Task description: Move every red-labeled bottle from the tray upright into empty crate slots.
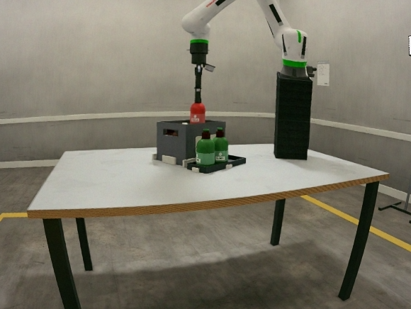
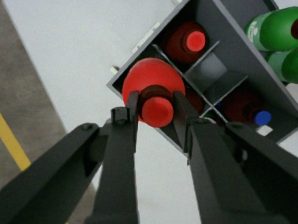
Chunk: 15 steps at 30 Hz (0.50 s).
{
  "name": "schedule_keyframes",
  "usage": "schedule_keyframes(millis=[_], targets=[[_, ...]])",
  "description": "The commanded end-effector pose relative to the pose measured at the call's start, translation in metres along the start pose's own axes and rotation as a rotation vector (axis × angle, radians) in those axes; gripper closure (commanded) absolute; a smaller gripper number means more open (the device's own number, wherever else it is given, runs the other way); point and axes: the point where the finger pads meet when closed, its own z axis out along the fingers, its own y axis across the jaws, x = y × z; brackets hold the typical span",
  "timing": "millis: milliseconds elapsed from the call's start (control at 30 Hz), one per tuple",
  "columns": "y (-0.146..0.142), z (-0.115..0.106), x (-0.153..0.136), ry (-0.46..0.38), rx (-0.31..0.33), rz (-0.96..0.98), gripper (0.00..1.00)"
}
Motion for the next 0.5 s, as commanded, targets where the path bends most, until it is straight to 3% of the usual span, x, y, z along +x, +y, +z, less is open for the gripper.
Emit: schedule_keyframes(millis=[0,467], targets=[[0.0,0.003,-0.001,-0.002,0.001,0.0,0.9],[0.0,0.017,-0.001,-0.002,0.001,0.0,0.9]])
